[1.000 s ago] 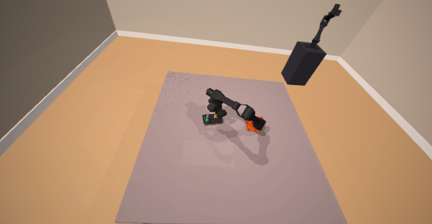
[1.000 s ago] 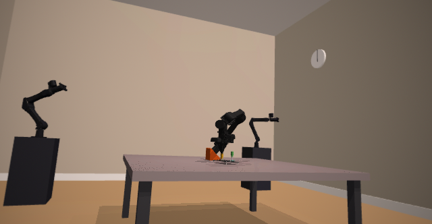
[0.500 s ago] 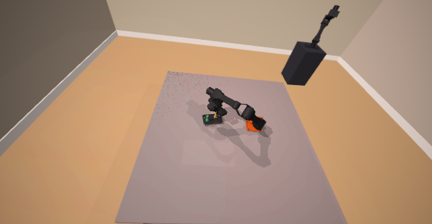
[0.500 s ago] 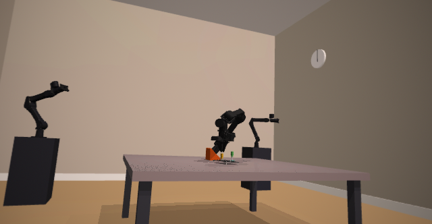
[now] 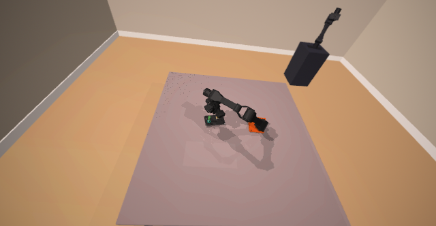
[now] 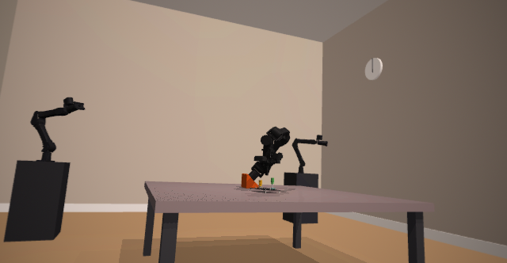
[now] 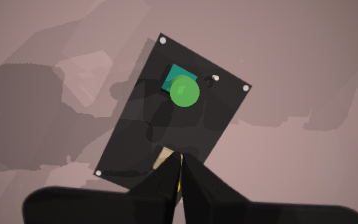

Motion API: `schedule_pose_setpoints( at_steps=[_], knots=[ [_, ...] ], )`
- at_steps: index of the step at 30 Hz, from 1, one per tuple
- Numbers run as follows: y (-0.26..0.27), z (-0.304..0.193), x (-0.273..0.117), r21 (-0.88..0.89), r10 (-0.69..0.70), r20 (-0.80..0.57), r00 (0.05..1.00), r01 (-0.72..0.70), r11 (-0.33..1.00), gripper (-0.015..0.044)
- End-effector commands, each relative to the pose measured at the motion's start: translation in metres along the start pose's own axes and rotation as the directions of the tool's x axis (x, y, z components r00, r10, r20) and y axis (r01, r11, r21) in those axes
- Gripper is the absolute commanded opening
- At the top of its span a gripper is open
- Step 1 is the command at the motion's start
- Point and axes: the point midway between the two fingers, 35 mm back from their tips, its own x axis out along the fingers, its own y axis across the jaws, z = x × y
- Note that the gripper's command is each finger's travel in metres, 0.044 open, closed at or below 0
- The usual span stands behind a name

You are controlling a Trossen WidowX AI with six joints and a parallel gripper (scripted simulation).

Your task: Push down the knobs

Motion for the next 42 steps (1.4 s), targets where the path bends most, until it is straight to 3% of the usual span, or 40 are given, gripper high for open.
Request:
schedule_pose_setpoints(
  at_steps=[1,42],
  knots=[
    [-0.001,0.023,-0.007,0.013,0.020,0.002,1.000,-0.020,1.000,0.0000],
    [0.001,0.039,0.008,0.023,0.036,0.001,0.999,-0.036,0.999,0.0000]
  ],
)
